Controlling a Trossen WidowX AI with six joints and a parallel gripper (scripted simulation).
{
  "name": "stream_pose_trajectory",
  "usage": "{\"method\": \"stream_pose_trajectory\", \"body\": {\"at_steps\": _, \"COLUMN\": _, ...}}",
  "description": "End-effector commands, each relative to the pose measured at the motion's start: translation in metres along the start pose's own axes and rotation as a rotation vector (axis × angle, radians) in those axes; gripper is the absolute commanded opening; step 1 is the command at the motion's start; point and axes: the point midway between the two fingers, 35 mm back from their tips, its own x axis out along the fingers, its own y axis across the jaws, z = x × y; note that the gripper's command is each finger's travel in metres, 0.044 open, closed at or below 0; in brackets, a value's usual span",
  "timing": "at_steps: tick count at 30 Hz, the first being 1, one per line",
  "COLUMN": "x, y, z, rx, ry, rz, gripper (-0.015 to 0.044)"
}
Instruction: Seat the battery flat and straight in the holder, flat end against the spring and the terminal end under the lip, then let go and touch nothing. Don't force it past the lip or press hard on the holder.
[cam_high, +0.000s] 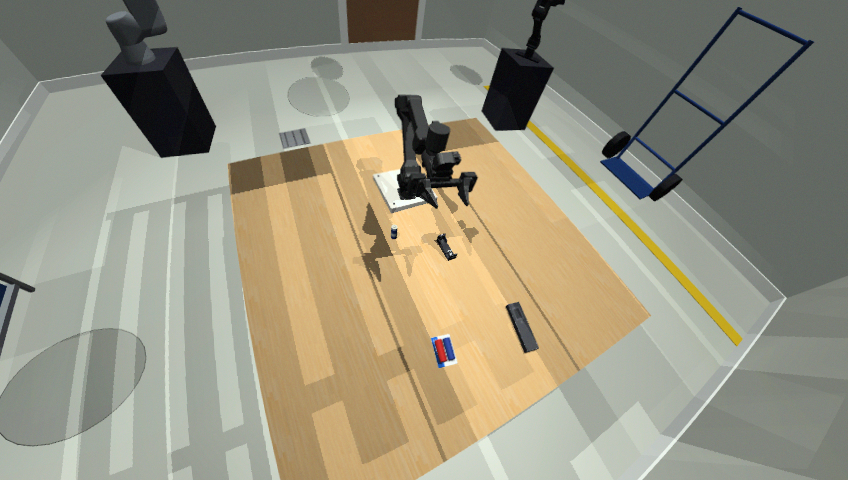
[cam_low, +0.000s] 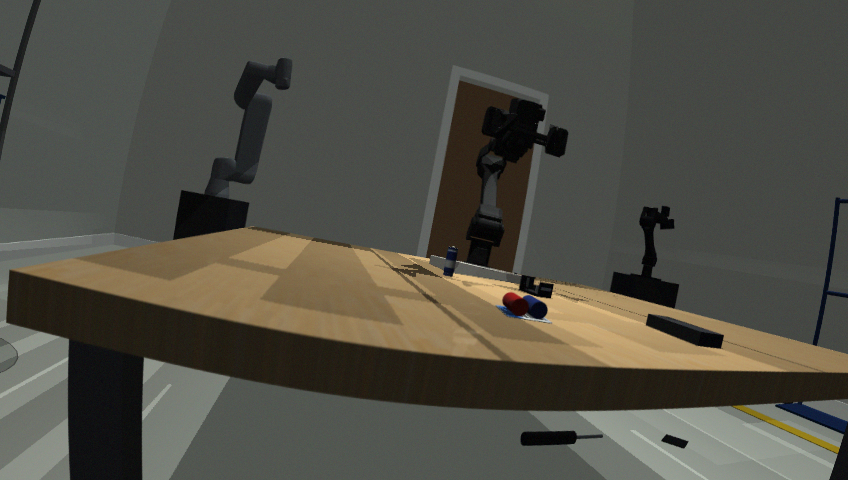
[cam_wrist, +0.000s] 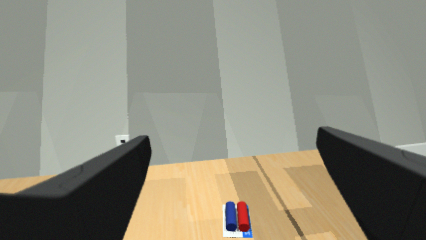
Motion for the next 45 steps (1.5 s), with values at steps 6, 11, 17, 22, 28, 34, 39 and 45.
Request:
{"method": "stream_pose_trajectory", "body": {"at_steps": 6, "x": 0.012, "y": -0.030, "z": -0.082, "rx": 0.223, "ry": 0.469, "rz": -0.126, "gripper": 0.0243}}
{"method": "stream_pose_trajectory", "body": {"at_steps": 11, "x": -0.016, "y": -0.054, "z": -0.148, "rx": 0.465, "ry": 0.901, "rz": -0.330, "gripper": 0.0111}}
{"method": "stream_pose_trajectory", "body": {"at_steps": 17, "x": -0.066, "y": -0.066, "z": -0.182, "rx": 0.698, "ry": 1.289, "rz": -0.590, "gripper": 0.0000}}
{"method": "stream_pose_trajectory", "body": {"at_steps": 22, "x": -0.094, "y": -0.068, "z": -0.187, "rx": 0.805, "ry": 1.472, "rz": -0.738, "gripper": 0.0000}}
{"method": "stream_pose_trajectory", "body": {"at_steps": 28, "x": -0.094, "y": -0.068, "z": -0.187, "rx": 0.805, "ry": 1.472, "rz": -0.738, "gripper": 0.0000}}
{"method": "stream_pose_trajectory", "body": {"at_steps": 34, "x": -0.094, "y": -0.068, "z": -0.187, "rx": 0.805, "ry": 1.472, "rz": -0.738, "gripper": 0.0000}}
{"method": "stream_pose_trajectory", "body": {"at_steps": 39, "x": -0.093, "y": -0.068, "z": -0.198, "rx": 0.805, "ry": 1.472, "rz": -0.738, "gripper": 0.0000}}
{"method": "stream_pose_trajectory", "body": {"at_steps": 45, "x": -0.092, "y": -0.066, "z": -0.243, "rx": 0.805, "ry": 1.472, "rz": -0.737, "gripper": 0.0000}}
